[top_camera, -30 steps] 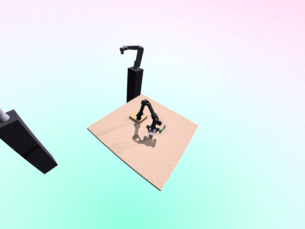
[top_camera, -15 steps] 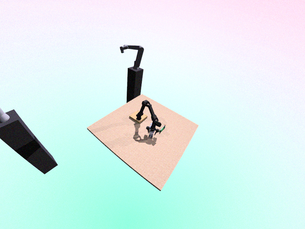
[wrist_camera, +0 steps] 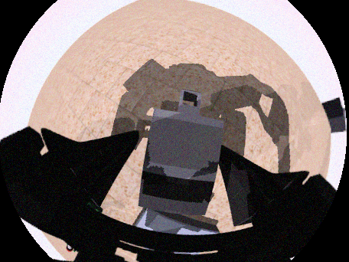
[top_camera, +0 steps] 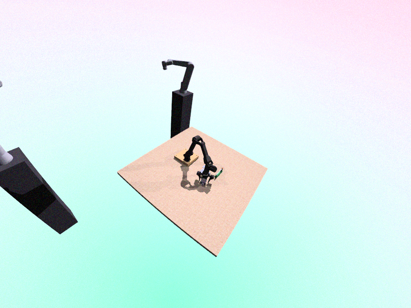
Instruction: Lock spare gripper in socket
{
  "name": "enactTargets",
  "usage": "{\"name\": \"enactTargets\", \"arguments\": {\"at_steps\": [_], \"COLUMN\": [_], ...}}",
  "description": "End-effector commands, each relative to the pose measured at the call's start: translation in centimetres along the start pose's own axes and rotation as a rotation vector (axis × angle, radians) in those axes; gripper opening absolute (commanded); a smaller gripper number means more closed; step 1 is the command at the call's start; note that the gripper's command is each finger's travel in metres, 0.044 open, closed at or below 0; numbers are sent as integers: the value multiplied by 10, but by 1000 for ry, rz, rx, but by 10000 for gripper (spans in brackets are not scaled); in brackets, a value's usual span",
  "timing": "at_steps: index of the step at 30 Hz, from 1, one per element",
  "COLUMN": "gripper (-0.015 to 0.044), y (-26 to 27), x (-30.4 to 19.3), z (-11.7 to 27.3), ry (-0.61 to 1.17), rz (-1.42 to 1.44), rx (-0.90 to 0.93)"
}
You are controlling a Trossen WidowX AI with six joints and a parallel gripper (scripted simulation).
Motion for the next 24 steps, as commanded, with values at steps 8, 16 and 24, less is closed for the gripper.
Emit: {"name": "enactTargets", "arguments": {"at_steps": [8,16,24], "gripper": [361,249,118], "y": [-2,-2,-1], "x": [-6,-6,-2], "z": [-6,-6,-2], "ry": [4,4,4], "rz": [0,0,0], "rx": [-8,-8,-8]}}
Point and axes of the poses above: the point midway between the two fingers, 35 mm back from their tips, its own z axis back along the fingers, its own y axis across the jaws, x = y × z, the point moved 1 cm from there along z, back along the fingers, and after that the axes turned 15 degrees about z, right-handed, at the moved point
